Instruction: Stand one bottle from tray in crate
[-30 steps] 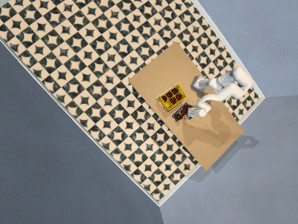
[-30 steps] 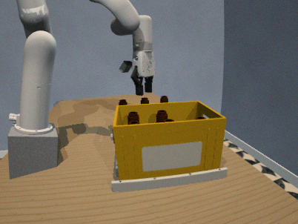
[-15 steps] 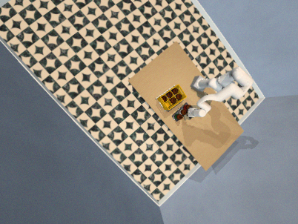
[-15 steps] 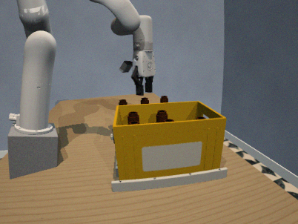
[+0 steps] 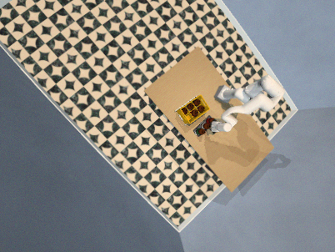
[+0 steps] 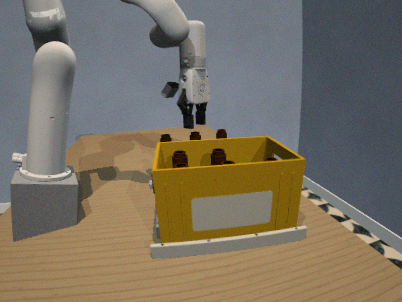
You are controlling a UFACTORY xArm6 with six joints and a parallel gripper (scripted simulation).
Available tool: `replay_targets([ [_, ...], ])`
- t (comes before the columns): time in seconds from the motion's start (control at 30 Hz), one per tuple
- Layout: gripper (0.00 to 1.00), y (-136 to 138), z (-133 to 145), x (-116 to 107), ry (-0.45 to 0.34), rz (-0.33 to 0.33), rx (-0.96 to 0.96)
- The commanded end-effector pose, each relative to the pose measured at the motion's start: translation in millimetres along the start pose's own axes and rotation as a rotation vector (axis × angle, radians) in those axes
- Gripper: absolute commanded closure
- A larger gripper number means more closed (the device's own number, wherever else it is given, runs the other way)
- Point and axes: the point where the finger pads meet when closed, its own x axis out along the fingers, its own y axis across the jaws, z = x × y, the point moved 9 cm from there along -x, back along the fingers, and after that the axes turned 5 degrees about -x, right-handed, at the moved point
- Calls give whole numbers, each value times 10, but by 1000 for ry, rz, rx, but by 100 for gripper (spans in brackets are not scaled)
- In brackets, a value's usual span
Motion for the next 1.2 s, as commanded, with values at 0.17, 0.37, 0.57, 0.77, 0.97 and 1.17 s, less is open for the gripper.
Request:
replay_targets([
  [0.17, 35, 9, 6, 2, -2, 3, 0],
  [0.37, 35, 9, 6, 23, -2, 3, 0],
  [0.57, 35, 9, 6, 74, -2, 3, 0],
  [0.77, 35, 9, 6, 129, -2, 3, 0],
  [0.97, 35, 9, 6, 192, -2, 3, 0],
  [1.17, 35, 9, 6, 266, -2, 3, 0],
])
